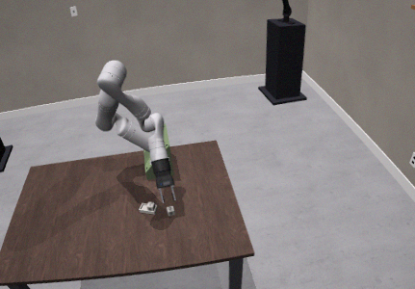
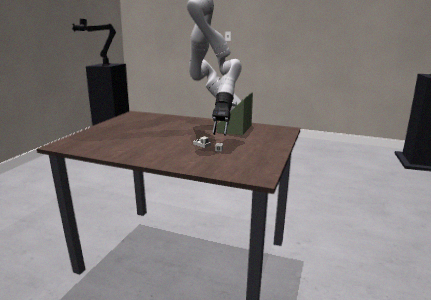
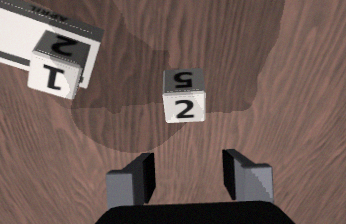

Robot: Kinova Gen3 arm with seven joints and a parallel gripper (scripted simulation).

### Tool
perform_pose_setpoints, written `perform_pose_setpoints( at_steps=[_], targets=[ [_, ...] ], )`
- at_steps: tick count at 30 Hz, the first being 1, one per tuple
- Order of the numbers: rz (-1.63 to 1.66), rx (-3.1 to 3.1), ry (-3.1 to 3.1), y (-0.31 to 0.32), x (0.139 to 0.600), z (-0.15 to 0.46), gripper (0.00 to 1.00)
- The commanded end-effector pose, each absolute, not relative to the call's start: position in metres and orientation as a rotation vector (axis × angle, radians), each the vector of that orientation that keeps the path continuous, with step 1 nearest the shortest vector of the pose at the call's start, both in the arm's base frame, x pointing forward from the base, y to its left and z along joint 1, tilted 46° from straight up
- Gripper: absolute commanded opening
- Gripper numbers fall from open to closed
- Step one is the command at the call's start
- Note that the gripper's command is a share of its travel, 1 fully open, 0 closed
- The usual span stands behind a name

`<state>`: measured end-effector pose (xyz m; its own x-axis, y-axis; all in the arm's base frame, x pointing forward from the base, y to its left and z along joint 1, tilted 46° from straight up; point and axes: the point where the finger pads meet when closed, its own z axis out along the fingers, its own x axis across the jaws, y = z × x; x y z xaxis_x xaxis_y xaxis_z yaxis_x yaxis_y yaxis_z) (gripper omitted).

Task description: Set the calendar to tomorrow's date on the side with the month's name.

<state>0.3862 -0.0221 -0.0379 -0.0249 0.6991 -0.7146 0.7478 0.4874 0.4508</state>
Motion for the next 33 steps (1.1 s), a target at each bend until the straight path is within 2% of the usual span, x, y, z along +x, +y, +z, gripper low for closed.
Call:
perform_pose_setpoints(
  at_steps=[1, 33],
  targets=[
    [-0.065, 1.232, 1.745, -0.024, 0.386, -0.039, 0.87],
    [-0.065, 1.232, 1.745, -0.058, 0.383, -0.073, 0.87]
  ],
)
